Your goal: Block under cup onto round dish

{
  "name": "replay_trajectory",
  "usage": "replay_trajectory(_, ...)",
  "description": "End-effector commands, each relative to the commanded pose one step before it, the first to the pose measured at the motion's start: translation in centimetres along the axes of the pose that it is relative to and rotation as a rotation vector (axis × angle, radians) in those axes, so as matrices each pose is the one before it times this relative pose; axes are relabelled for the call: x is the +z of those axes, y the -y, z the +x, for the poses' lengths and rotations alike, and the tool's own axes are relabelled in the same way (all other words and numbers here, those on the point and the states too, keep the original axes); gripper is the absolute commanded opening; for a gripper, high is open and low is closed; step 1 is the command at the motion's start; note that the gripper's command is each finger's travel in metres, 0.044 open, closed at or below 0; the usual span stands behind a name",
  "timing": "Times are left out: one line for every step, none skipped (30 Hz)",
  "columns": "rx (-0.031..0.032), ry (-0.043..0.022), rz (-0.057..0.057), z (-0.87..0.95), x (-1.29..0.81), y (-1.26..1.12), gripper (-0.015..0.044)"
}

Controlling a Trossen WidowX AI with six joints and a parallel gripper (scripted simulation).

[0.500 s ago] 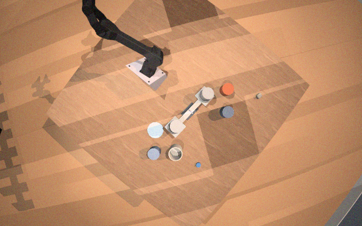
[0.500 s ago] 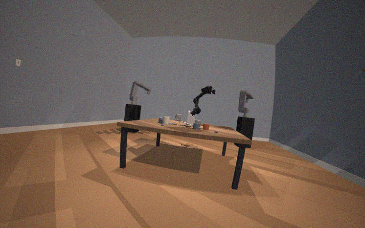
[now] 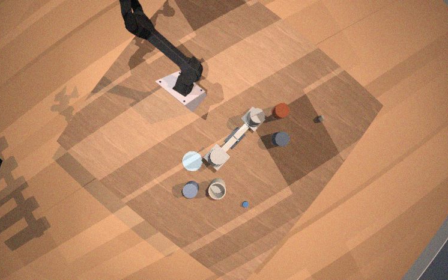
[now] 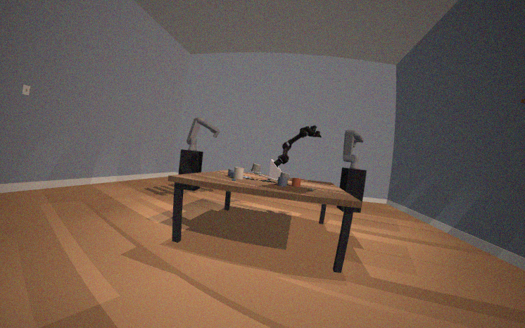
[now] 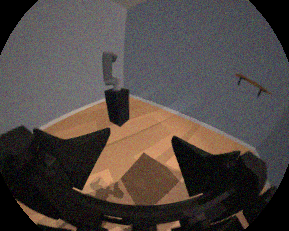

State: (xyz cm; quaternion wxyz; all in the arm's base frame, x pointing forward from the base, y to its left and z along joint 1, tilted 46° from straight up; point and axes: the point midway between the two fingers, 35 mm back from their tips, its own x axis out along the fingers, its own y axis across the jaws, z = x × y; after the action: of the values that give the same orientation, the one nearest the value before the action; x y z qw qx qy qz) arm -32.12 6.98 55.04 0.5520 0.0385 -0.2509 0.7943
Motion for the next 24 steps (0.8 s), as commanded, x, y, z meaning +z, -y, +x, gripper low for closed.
replay_trajectory(-0.11003, 0.00857, 0.0385, 1.047, -0.289, 5.834, 0.044)
replay_trajectory(-0.02688, 0.00034, 0.006, 0.282, -0.079, 1.317, 0.044)
replay_trajectory(-0.0271, 0.0003, 0.0059, 0.274, -0.084, 1.316, 0.044)
replay_trajectory(-0.02731, 0.00025, 0.0057, 0.267, -0.089, 1.314, 0.044)
replay_trajectory(-0.02751, 0.0002, 0.0056, 0.26, -0.093, 1.313, 0.044)
replay_trajectory(-0.03045, -0.00188, 0.0038, 0.261, -0.14, 1.439, 0.044)
replay_trajectory(-0.03344, -0.00227, 0.004, 0.275, -0.164, 1.57, 0.044)
replay_trajectory(-0.03357, -0.0025, 0.004, 0.266, -0.175, 1.565, 0.044)
replay_trajectory(-0.03367, -0.00273, 0.0039, 0.256, -0.186, 1.56, 0.044)
replay_trajectory(-0.03376, -0.00296, 0.0038, 0.247, -0.196, 1.555, 0.044)
replay_trajectory(-0.03384, -0.00319, 0.0038, 0.238, -0.207, 1.549, 0.044)
replay_trajectory(-0.0339, -0.00342, 0.0037, 0.228, -0.218, 1.544, 0.044)
replay_trajectory(-0.03395, -0.00366, 0.0037, 0.219, -0.228, 1.538, 0.044)
replay_trajectory(-0.03398, -0.0039, 0.0037, 0.21, -0.239, 1.531, 0.044)
replay_trajectory(-0.03399, -0.00414, 0.0037, 0.201, -0.249, 1.525, 0.044)
replay_trajectory(-0.00525, 0.01456, -0.0172, -0.014, 0.148, 0.403, 0.044)
replay_trajectory(-0.00749, 0.0187, -0.0224, -0.018, 0.177, 0.53, 0.044)
replay_trajectory(-0.01774, 0.00942, -0.0136, 0.058, -0.024, 0.886, 0.044)
replay_trajectory(-0.03267, -0.00564, 0.0006, 0.16, -0.345, 1.413, 0.044)
replay_trajectory(-0.03346, -0.00764, 0.0025, 0.161, -0.383, 1.429, 0.044)
replay_trajectory(-0.03337, -0.00787, 0.0025, 0.153, -0.391, 1.421, 0.044)
replay_trajectory(-0.03327, -0.0081, 0.0026, 0.146, -0.399, 1.414, 0.044)
replay_trajectory(-0.0332, -0.00846, 0.0029, 0.139, -0.409, 1.408, 0.044)
replay_trajectory(-0.0331, -0.00877, 0.0031, 0.132, -0.418, 1.401, 0.044)
